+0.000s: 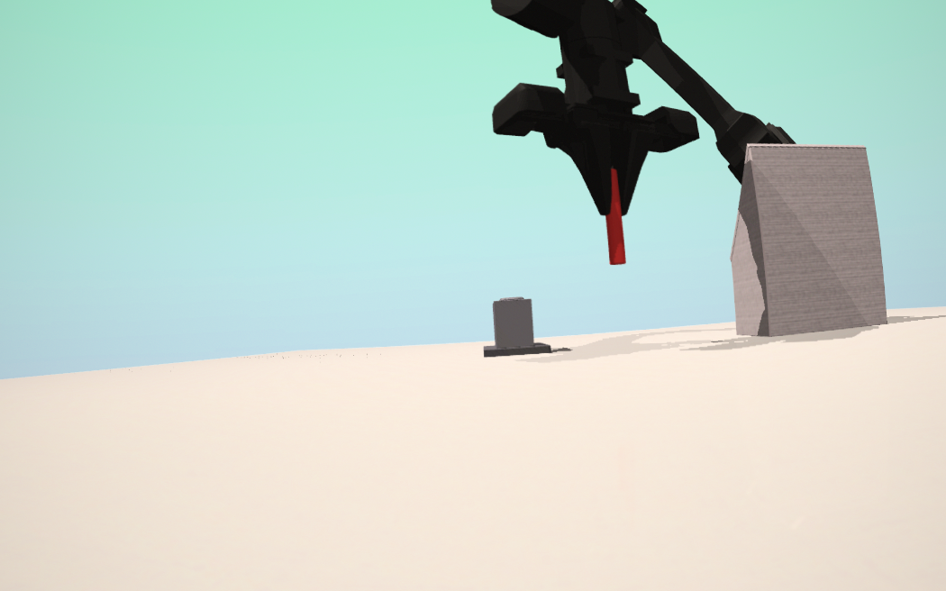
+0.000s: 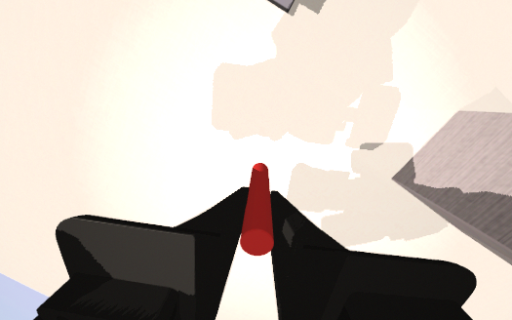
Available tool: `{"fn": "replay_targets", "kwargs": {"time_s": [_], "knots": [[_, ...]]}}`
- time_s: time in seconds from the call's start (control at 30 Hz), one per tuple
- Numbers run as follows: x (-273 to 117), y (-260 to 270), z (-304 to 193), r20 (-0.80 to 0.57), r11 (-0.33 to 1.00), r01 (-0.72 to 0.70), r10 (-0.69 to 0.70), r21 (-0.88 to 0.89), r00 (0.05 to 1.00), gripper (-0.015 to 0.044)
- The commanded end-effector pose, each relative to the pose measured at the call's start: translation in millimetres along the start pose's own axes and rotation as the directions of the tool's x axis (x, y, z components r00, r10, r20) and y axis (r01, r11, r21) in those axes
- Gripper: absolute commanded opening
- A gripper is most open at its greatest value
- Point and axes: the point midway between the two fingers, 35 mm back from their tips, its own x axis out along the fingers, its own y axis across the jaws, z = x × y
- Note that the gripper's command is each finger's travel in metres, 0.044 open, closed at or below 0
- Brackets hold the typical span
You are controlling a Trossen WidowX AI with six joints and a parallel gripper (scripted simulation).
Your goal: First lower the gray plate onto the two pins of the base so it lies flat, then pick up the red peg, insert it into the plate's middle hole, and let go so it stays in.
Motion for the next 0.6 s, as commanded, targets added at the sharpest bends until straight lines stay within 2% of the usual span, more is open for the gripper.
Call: {"fn": "replay_targets", "kwargs": {"time_s": [0.0,0.57], "knots": [[2.5,-0.8,1.9,0.0,1.0,0.006,-0.006,-0.003,1.0,0.0],[0.0,10.5,37.5,-0.025,1.0,0.003,-0.003,0.007,1.0,0.0]]}}
